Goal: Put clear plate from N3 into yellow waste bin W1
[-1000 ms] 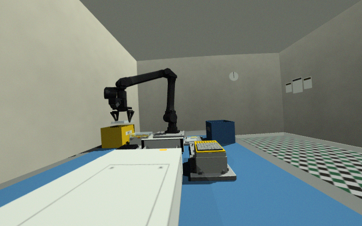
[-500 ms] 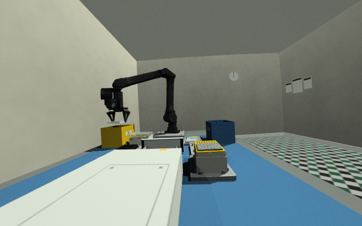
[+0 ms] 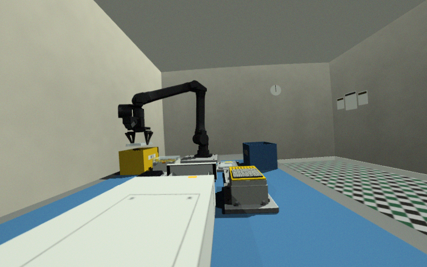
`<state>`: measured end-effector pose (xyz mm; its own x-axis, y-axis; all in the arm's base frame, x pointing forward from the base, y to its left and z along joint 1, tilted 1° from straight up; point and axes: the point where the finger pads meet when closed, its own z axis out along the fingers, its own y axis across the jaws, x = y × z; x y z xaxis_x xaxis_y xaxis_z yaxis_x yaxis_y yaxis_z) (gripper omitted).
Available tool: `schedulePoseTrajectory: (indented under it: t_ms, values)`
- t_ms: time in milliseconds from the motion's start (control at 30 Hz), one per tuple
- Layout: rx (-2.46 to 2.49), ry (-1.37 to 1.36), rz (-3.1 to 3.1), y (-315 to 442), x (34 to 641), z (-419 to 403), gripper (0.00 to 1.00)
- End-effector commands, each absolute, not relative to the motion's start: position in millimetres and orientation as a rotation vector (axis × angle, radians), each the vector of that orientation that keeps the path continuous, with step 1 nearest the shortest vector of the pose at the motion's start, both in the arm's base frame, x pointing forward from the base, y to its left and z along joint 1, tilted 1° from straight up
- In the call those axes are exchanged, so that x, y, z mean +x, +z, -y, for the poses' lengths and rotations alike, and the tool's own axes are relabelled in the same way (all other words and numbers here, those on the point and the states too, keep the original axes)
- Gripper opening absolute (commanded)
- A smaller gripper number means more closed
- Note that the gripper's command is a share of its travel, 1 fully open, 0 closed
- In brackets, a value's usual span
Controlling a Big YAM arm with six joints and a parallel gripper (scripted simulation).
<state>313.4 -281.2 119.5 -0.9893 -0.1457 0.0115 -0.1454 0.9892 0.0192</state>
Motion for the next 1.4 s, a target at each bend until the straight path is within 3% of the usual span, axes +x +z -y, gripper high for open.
schedulePoseTrajectory:
  t_ms: [0,1367]
  values:
    - [0.240,0.008,3.140,131,322,288,0.00]
    - [0.260,-0.030,3.113,74,317,278,0.00]
